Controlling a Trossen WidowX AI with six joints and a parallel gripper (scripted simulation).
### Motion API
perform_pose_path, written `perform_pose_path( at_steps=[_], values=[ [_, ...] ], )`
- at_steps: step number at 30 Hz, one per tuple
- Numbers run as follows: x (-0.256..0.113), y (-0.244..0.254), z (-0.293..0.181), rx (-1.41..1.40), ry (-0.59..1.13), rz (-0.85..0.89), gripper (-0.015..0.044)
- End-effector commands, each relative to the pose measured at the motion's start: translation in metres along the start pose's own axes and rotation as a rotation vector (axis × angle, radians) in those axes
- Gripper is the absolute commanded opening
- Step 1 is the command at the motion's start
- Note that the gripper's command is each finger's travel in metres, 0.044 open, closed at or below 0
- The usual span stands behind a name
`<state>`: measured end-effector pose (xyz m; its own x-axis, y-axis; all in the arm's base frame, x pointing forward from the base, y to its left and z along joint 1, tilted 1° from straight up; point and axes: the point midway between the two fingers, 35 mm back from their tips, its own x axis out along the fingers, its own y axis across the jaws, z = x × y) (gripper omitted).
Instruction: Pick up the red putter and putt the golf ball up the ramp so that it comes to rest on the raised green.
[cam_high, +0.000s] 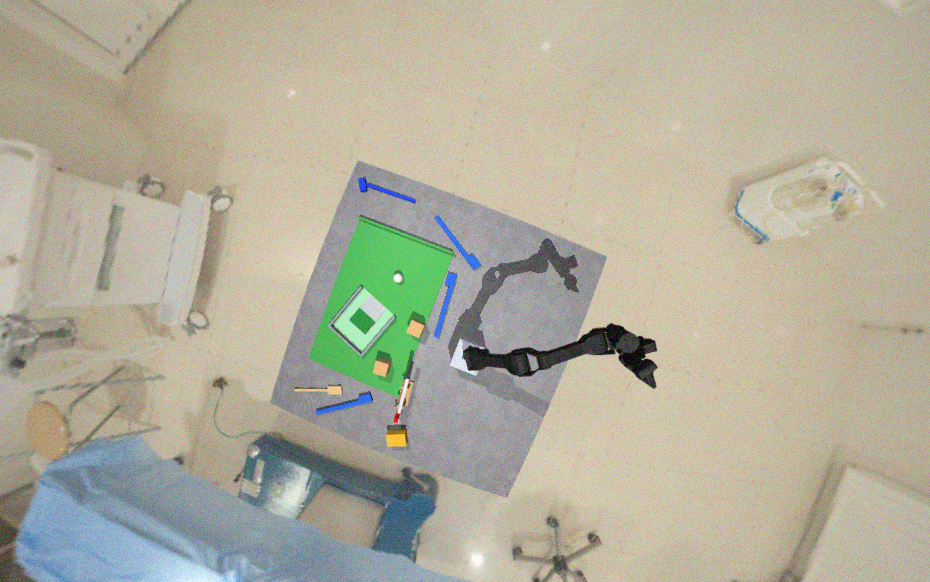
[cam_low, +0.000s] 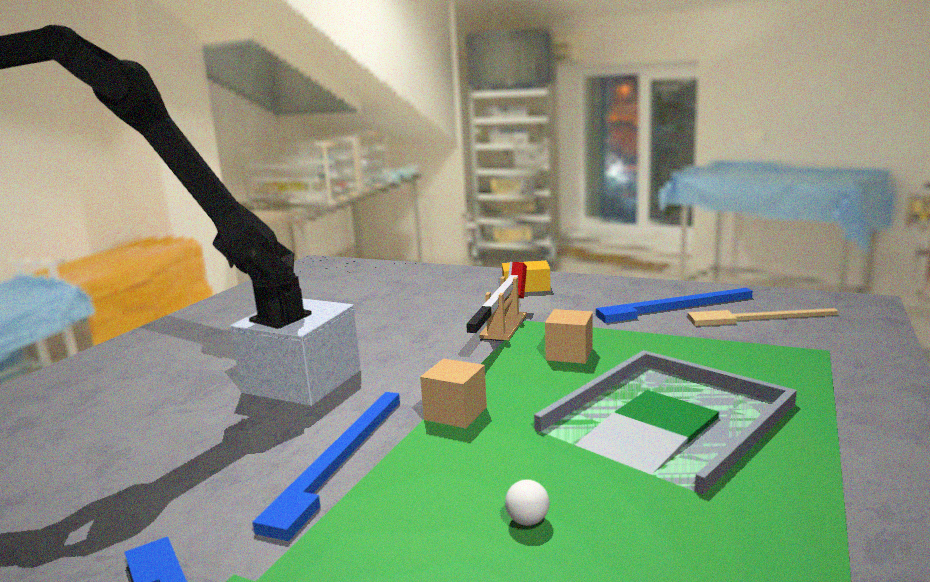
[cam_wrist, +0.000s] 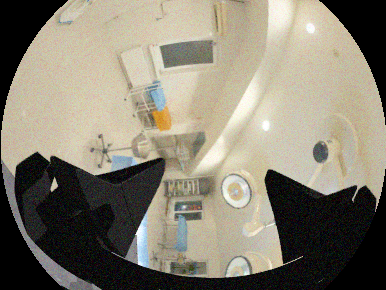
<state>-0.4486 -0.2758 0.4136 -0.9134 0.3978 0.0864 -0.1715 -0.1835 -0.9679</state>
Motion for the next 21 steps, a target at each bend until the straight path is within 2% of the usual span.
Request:
perform_pose_path(
  at_steps=[1,4,10,13,21],
  values=[
    [-0.001,0.000,0.001,0.000,-0.004,0.001,0.0426],
    [-0.016,0.004,0.012,-0.002,-0.059,0.014,0.0440],
    [-0.086,0.018,0.054,-0.010,-0.297,0.072,0.0440],
    [-0.109,0.028,0.059,-0.047,-0.374,0.105,0.0440],
    [-0.242,0.050,0.089,-0.125,-0.708,0.205,0.0440]
  ],
)
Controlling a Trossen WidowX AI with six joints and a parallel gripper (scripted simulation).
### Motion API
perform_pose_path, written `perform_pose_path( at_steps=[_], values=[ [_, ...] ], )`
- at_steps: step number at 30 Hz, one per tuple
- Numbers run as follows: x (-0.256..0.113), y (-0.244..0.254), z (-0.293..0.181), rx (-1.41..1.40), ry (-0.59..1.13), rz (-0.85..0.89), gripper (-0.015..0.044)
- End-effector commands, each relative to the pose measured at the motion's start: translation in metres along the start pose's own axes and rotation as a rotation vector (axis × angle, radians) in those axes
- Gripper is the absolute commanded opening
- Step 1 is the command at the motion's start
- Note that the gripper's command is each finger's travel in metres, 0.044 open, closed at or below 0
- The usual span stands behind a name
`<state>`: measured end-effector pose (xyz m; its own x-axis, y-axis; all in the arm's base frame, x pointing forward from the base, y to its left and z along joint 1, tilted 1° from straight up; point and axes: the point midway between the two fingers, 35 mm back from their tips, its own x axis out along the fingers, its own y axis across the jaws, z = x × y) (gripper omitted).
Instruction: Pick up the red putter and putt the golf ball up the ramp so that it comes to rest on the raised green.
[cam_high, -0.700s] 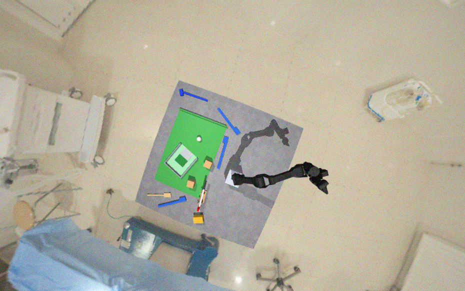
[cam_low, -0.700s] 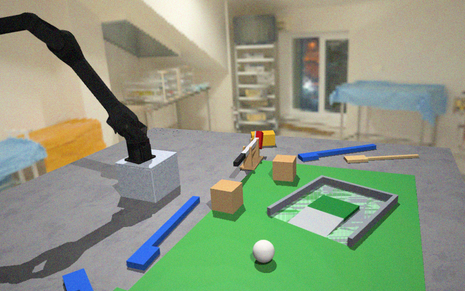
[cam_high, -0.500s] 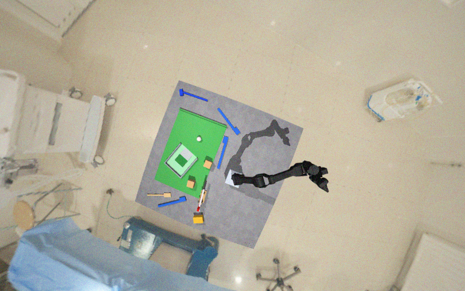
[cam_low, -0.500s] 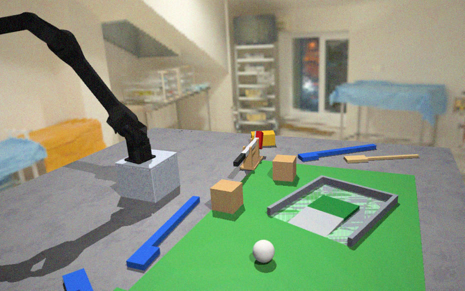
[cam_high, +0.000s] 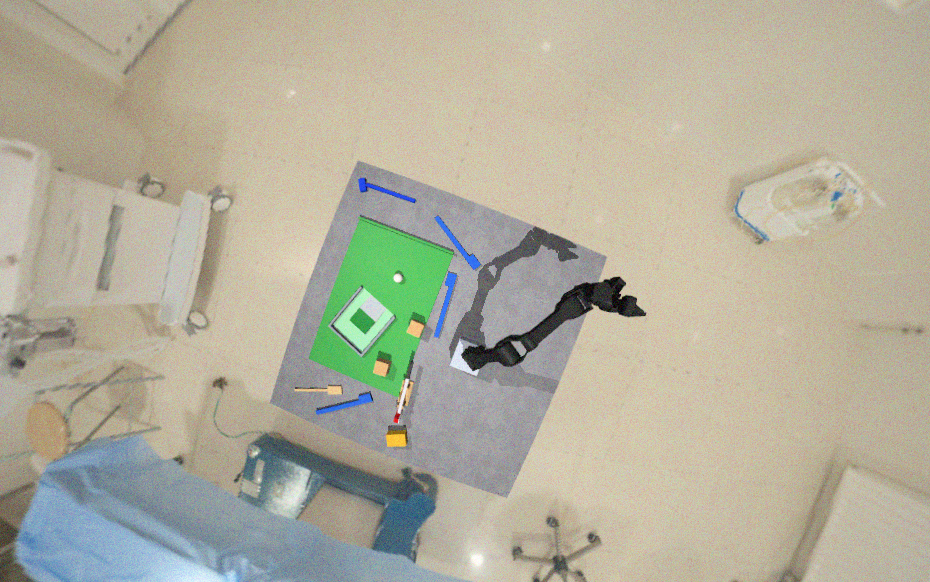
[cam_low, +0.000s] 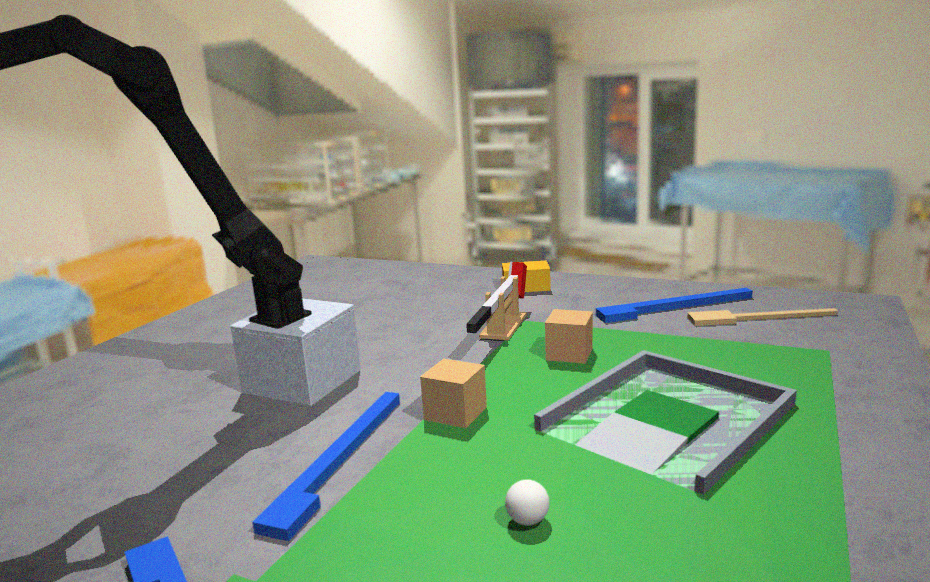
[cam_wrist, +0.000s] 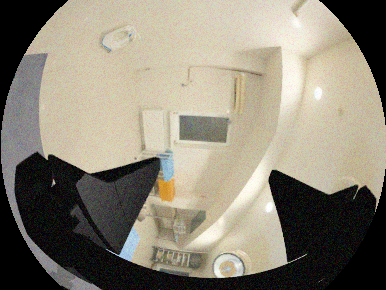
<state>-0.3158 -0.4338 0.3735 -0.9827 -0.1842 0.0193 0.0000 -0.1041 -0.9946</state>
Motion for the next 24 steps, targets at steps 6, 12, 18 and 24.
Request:
perform_pose_path(
  at_steps=[6,12,18,24],
  values=[
    [-0.126,0.035,0.088,-0.087,-0.377,0.111,0.0440],
    [-0.217,0.063,0.125,-0.137,-0.625,0.193,0.0440],
    [-0.301,0.086,0.137,-0.170,-0.837,0.283,0.0440],
    [-0.393,0.110,0.137,-0.254,-1.052,0.352,0.0440]
  ],
)
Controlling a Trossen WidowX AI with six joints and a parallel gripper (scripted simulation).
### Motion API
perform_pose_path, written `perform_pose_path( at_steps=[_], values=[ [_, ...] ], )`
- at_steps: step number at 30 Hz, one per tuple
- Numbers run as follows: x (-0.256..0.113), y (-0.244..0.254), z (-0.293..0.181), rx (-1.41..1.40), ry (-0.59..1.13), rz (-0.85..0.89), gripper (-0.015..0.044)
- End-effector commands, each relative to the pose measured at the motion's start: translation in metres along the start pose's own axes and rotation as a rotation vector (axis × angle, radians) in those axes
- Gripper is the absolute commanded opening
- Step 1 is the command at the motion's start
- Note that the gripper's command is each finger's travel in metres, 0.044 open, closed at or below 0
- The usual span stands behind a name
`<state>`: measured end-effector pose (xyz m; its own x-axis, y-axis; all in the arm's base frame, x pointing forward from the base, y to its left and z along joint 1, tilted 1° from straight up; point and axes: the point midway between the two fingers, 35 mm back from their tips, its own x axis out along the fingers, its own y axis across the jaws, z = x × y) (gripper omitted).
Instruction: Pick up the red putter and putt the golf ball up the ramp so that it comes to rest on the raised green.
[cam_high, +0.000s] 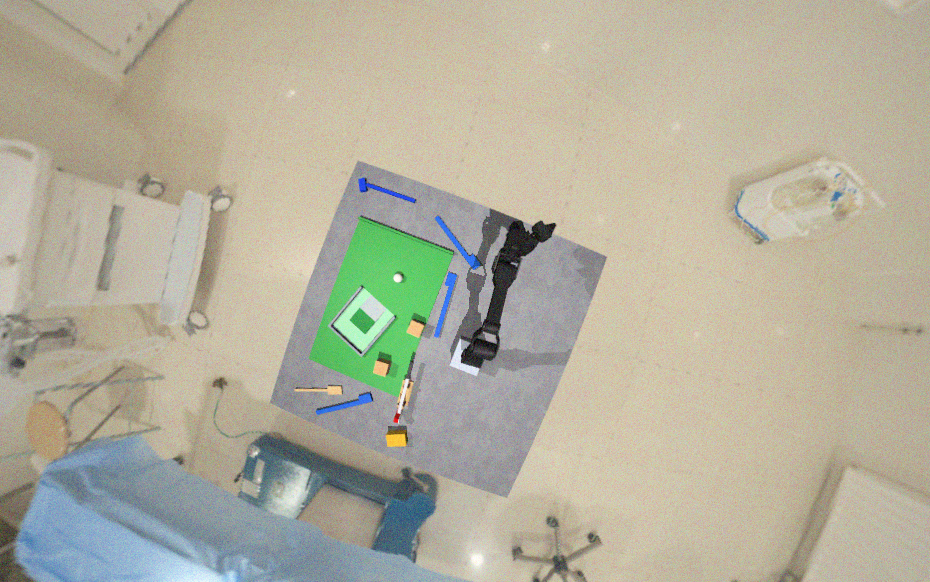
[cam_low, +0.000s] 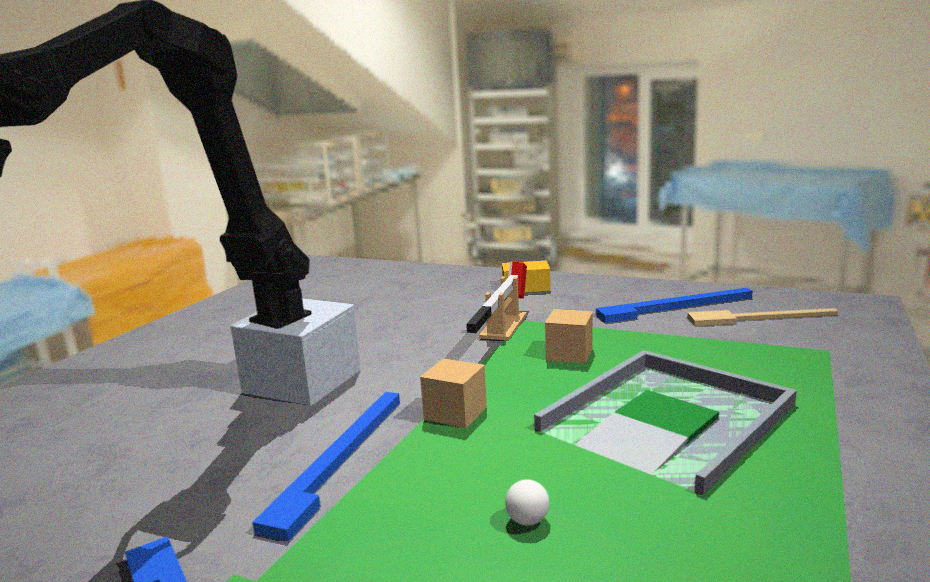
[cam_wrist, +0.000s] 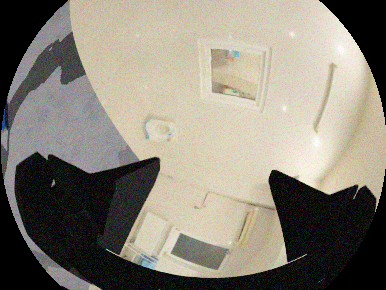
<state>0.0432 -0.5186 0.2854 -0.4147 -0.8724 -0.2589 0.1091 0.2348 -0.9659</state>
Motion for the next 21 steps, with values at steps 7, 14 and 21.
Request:
perform_pose_path(
  at_steps=[7,14,21],
  values=[
    [-0.108,0.075,0.121,-0.169,-0.390,0.150,0.0440],
    [-0.202,0.130,0.171,-0.313,-0.639,0.239,0.0440],
    [-0.307,0.196,0.193,-0.476,-0.894,0.360,0.0440]
  ],
)
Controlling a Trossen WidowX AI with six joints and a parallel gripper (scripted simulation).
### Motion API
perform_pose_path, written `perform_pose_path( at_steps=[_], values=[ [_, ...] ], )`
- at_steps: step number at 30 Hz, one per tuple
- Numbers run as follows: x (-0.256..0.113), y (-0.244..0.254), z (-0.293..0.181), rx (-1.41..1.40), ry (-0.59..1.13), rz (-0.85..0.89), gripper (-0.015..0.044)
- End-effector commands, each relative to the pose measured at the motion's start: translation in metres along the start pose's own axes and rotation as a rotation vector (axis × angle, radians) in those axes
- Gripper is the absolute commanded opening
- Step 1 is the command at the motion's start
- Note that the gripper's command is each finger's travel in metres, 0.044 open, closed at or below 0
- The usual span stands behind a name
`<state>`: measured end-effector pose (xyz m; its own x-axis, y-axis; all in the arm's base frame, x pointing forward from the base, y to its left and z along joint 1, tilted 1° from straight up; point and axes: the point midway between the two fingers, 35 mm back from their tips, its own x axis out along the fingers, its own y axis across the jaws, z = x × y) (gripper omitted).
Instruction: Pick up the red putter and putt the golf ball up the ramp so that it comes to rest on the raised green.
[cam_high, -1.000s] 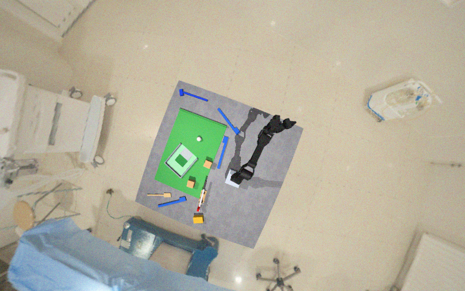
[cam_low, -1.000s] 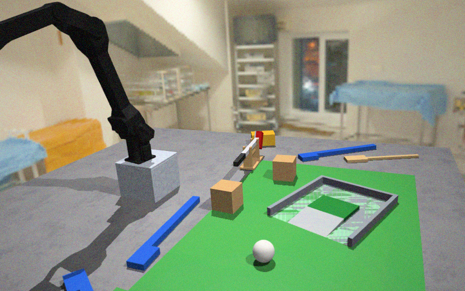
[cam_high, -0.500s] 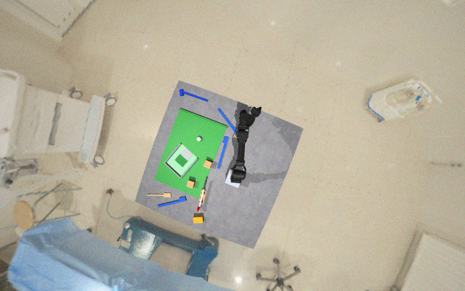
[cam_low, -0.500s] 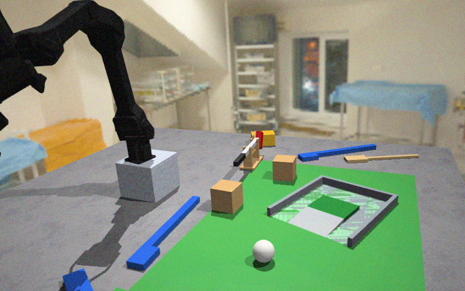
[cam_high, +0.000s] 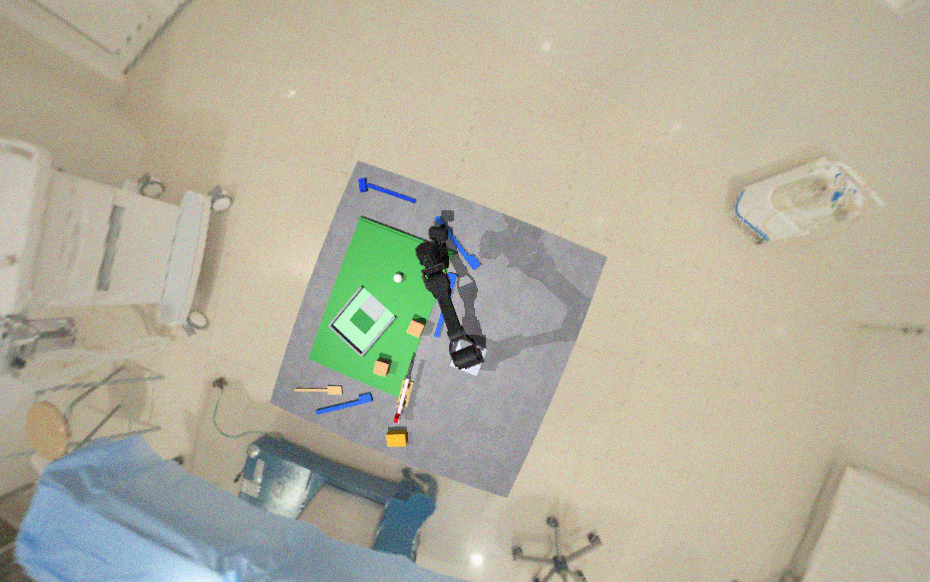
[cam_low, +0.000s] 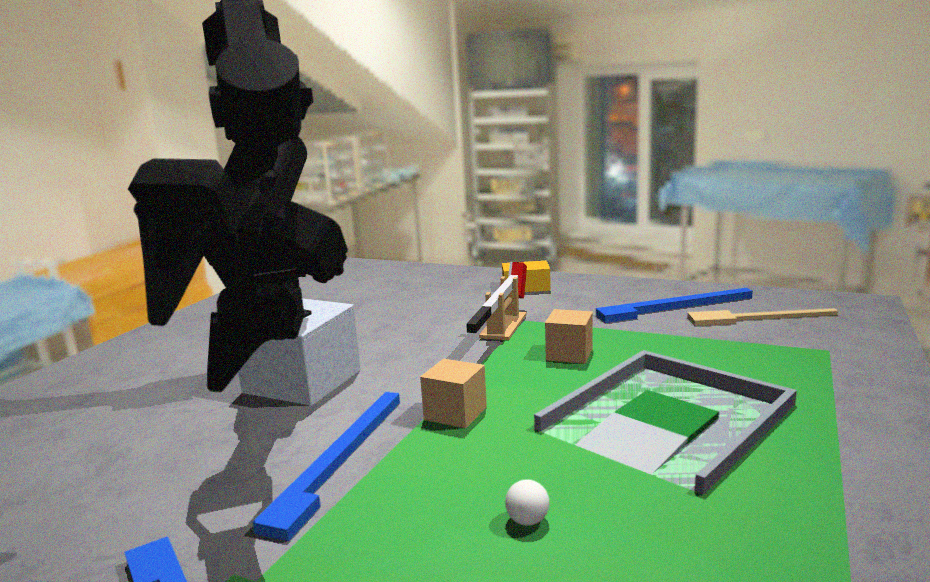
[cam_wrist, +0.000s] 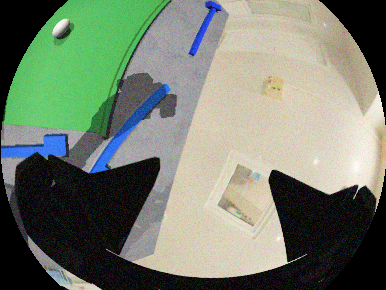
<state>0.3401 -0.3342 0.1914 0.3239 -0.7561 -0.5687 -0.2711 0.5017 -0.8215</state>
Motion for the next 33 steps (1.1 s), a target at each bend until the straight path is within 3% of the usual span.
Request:
perform_pose_path(
  at_steps=[1,9,17,25,33],
  values=[
    [-0.024,0.040,0.058,-0.088,-0.148,0.082,0.0440],
    [-0.092,0.132,0.147,-0.293,-0.418,0.254,0.0440],
    [-0.179,0.236,0.191,-0.536,-0.650,0.449,0.0440],
    [-0.272,0.340,0.180,-0.826,-0.827,0.664,0.0440],
    [-0.354,0.429,0.114,-1.161,-0.926,0.887,0.0440]
  ],
)
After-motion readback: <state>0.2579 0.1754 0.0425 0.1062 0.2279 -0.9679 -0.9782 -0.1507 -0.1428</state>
